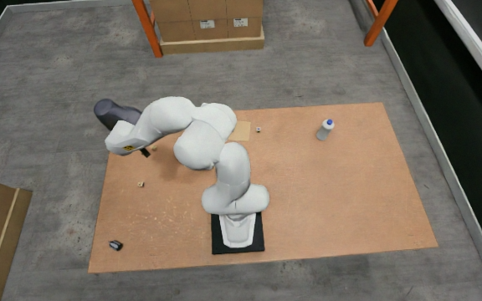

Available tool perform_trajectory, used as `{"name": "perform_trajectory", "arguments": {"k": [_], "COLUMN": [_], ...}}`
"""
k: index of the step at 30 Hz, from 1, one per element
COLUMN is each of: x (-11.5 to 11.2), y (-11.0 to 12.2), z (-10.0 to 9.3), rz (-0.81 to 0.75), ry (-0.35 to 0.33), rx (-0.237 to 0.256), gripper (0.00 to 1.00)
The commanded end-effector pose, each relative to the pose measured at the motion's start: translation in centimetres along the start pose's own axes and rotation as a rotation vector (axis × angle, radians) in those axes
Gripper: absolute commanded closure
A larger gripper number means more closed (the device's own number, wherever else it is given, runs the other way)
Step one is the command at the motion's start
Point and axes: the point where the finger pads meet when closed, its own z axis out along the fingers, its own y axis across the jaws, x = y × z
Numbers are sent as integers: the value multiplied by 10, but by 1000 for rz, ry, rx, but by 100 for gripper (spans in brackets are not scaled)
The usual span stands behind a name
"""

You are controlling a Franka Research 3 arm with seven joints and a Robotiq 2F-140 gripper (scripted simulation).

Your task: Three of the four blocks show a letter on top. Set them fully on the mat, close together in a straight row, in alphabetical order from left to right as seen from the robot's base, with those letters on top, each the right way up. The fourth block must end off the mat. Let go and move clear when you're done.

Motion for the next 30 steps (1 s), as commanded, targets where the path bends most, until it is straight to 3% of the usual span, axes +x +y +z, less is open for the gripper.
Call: {"name": "perform_trajectory", "arguments": {"k": [1, 30], "x": [-8, -71], "y": [2, 29], "z": [5, 45], "rz": [138, 429], "ry": [14, 13], "rx": [-11, -60], "gripper": [0, 0]}}
